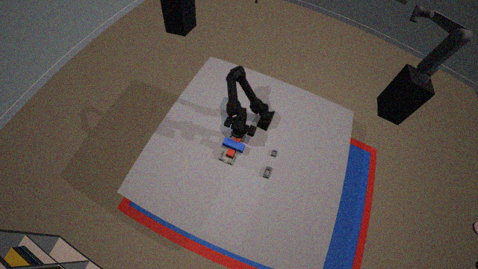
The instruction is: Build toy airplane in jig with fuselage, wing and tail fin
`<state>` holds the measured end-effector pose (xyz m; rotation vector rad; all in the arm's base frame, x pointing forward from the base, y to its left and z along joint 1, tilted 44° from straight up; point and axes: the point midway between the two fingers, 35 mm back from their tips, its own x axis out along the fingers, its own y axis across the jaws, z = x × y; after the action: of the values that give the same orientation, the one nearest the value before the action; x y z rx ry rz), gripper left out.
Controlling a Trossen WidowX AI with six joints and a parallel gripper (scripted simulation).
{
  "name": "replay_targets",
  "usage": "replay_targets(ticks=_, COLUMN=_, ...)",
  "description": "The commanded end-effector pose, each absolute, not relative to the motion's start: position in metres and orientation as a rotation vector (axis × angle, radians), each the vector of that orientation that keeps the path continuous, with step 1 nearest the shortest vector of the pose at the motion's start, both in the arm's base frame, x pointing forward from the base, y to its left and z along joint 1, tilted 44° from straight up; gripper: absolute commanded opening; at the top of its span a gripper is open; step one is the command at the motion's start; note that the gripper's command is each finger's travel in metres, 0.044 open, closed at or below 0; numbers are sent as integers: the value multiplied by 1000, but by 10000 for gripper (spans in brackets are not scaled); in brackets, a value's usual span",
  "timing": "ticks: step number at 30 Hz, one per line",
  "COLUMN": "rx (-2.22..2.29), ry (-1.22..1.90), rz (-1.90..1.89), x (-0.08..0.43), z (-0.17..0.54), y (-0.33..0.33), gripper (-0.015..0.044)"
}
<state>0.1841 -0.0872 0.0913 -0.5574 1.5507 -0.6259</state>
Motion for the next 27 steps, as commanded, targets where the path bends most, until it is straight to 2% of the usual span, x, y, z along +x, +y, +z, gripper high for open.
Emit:
replay_targets(ticks=1, rx=-557, ry=1550, rz=-627, x=184, z=91, y=-87, gripper=236)
replay_targets(ticks=2, rx=-557, ry=1550, rz=-627, x=184, z=91, y=-87, gripper=260)
replay_targets(ticks=11, rx=-558, ry=1550, rz=-626, x=185, z=93, y=-86, gripper=260)
replay_targets(ticks=19, rx=-587, ry=1546, rz=-587, x=190, z=155, y=-26, gripper=260)
replay_targets(ticks=27, rx=-591, ry=1553, rz=-594, x=194, z=156, y=-24, gripper=260)
